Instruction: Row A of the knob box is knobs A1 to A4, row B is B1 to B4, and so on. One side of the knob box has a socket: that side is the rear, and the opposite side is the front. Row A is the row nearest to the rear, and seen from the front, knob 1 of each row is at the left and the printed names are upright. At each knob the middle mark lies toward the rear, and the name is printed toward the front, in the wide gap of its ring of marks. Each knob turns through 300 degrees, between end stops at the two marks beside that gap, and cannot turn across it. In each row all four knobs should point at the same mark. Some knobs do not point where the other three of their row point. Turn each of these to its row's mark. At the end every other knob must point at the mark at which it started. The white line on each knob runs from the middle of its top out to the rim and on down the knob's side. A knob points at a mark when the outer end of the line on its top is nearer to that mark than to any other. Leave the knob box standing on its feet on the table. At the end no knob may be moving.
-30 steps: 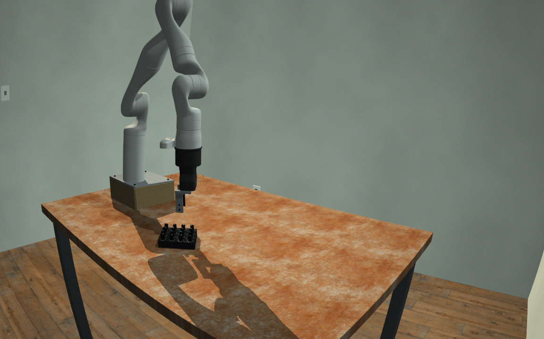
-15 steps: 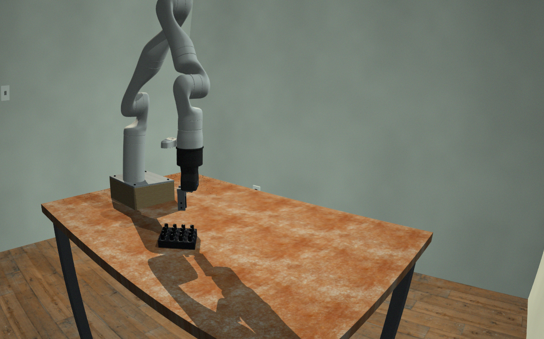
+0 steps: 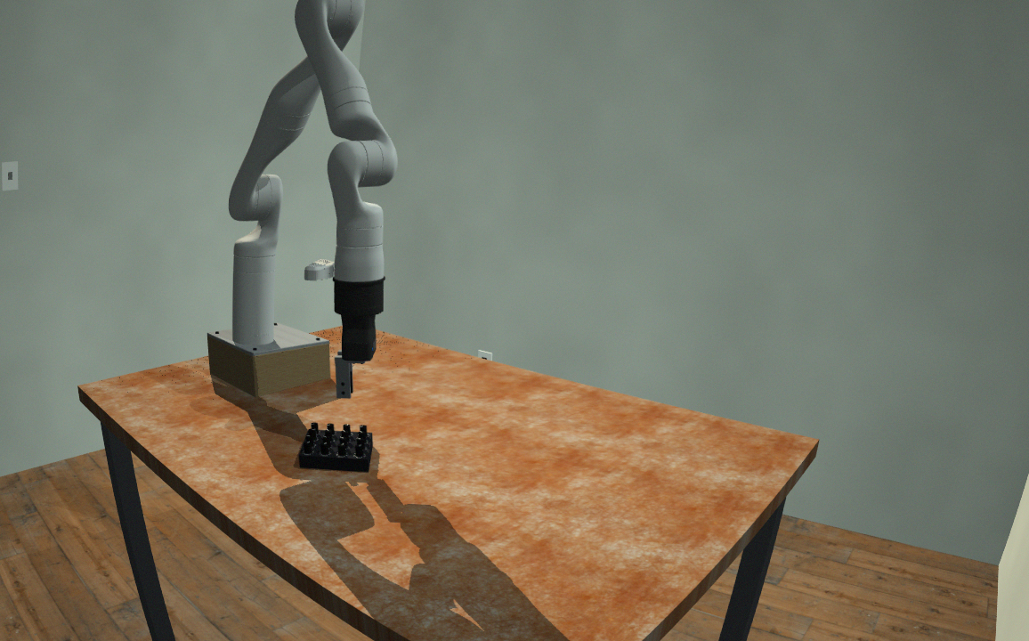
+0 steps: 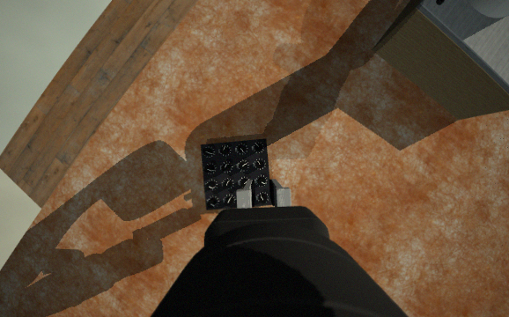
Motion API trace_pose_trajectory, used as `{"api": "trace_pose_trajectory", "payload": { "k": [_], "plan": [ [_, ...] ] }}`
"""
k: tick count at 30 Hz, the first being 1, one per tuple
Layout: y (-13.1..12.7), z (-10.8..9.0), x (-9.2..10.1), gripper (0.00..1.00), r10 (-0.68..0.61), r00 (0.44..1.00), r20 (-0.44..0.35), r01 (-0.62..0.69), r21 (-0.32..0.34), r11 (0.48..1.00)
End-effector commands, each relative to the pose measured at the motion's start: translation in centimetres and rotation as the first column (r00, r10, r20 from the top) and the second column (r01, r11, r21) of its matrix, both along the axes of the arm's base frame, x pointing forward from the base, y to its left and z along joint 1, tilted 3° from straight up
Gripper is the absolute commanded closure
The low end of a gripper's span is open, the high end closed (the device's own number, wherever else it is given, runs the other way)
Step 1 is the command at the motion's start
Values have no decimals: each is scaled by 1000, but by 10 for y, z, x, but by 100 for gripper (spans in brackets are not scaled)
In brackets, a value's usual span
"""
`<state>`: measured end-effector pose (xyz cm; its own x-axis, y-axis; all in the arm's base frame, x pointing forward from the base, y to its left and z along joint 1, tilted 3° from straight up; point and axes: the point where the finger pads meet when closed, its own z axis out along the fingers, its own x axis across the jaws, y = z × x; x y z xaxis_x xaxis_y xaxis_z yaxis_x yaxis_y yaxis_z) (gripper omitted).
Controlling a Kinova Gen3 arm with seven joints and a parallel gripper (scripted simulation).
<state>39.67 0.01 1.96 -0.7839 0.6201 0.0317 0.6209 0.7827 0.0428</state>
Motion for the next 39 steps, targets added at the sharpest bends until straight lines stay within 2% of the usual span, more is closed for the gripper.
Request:
{"api": "trace_pose_trajectory", "payload": {
  "k": [1, 21, 39],
  "plan": [
    [0, 1, 1, 54, 0, 1000, 2, 0, 0, 1000],
    [0, 0, 1, 54, -1, 1000, 1, 1, 0, 1000],
    [1, -14, 1, 54, -2, 1000, -2, 2, -2, 1000]
  ]
}}
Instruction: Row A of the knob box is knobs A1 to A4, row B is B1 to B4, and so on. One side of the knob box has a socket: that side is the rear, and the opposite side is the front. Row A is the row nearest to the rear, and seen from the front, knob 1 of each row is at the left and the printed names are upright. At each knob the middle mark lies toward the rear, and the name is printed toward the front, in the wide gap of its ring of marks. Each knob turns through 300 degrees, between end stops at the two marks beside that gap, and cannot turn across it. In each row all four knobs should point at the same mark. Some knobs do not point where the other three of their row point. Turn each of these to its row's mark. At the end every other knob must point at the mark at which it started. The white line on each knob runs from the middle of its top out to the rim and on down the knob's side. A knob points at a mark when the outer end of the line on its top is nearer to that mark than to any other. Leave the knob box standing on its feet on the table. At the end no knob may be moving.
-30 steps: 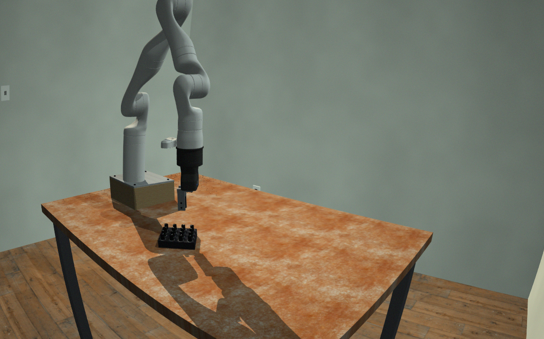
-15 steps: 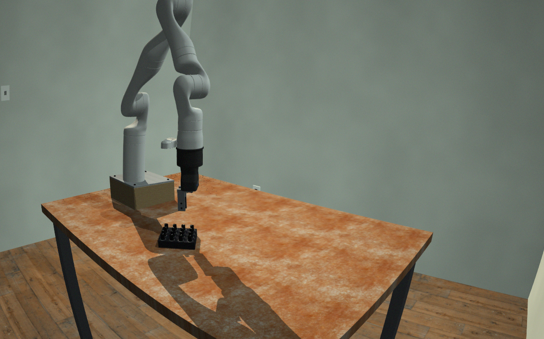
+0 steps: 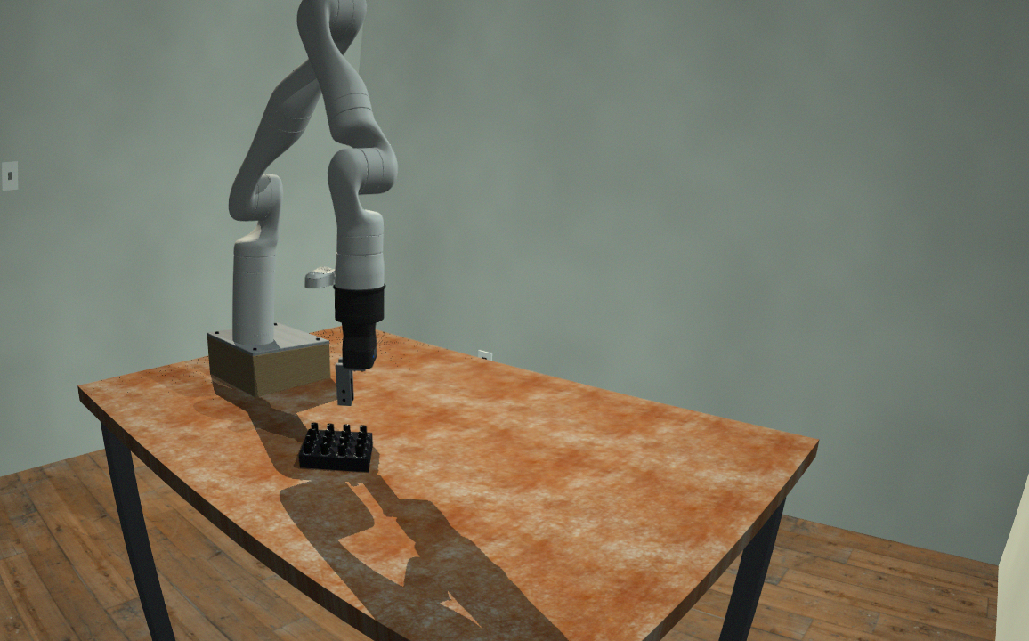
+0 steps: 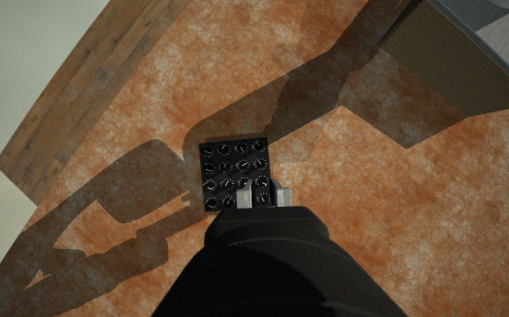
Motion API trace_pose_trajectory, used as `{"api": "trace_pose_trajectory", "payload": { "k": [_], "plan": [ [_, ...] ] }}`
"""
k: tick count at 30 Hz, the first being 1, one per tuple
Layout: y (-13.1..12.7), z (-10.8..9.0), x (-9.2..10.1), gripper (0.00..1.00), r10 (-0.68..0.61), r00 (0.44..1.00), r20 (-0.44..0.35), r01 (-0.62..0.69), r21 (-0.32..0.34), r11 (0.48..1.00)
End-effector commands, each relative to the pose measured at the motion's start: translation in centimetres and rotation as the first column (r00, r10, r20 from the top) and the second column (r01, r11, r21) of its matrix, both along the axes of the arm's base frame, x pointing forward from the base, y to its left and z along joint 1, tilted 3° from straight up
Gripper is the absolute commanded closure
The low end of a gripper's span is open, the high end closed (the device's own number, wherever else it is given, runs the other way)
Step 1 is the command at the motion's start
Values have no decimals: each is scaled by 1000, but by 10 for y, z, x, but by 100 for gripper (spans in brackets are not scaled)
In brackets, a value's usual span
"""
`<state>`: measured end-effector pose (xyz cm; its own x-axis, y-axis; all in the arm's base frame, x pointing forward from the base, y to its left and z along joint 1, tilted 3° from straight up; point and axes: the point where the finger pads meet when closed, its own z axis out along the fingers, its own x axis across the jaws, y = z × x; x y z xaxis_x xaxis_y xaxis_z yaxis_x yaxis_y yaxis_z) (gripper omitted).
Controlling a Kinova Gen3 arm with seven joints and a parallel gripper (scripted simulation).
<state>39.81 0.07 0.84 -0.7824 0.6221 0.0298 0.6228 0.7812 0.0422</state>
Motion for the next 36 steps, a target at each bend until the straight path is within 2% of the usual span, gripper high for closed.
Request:
{"api": "trace_pose_trajectory", "payload": {
  "k": [1, 23, 36],
  "plan": [
    [0, -4, -1, 54, 0, 1000, -3, 0, 0, 1000],
    [1, -28, -1, 54, 0, 1000, -3, 0, 0, 1000],
    [2, -33, -1, 54, 0, 1000, -3, 0, 0, 1000]
  ]
}}
